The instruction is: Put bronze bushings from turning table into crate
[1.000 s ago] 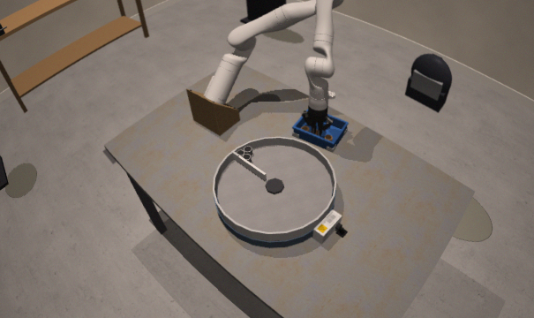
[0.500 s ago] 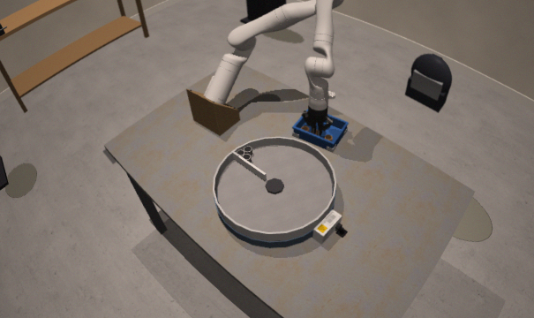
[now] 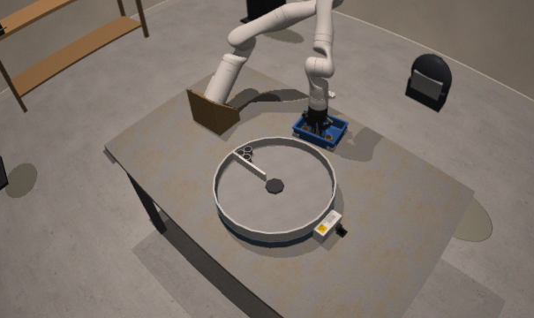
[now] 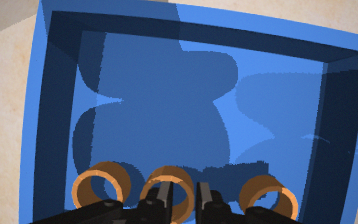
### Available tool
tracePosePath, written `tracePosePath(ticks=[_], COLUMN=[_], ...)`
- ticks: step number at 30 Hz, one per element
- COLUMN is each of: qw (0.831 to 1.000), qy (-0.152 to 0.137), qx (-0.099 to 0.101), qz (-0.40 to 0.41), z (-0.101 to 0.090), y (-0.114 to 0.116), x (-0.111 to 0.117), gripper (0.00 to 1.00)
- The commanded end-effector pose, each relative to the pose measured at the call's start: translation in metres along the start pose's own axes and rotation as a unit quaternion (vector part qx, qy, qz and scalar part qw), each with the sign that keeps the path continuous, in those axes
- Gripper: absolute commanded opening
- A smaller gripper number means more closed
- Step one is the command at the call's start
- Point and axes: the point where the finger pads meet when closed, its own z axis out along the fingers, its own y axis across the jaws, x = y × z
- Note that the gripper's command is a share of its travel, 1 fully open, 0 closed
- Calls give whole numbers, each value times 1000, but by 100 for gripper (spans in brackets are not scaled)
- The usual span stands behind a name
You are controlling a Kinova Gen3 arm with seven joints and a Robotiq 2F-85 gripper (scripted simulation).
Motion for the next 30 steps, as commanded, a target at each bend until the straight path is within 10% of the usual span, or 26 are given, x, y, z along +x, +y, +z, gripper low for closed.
tracePosePath(ticks=[1, 30], qw=[1000, 1000], qy=[0, 0], qx=[-1, -1], qz=[0, 0], z=[-1, -11], y=[0, 1], x=[0, 0], gripper=[16, 16])
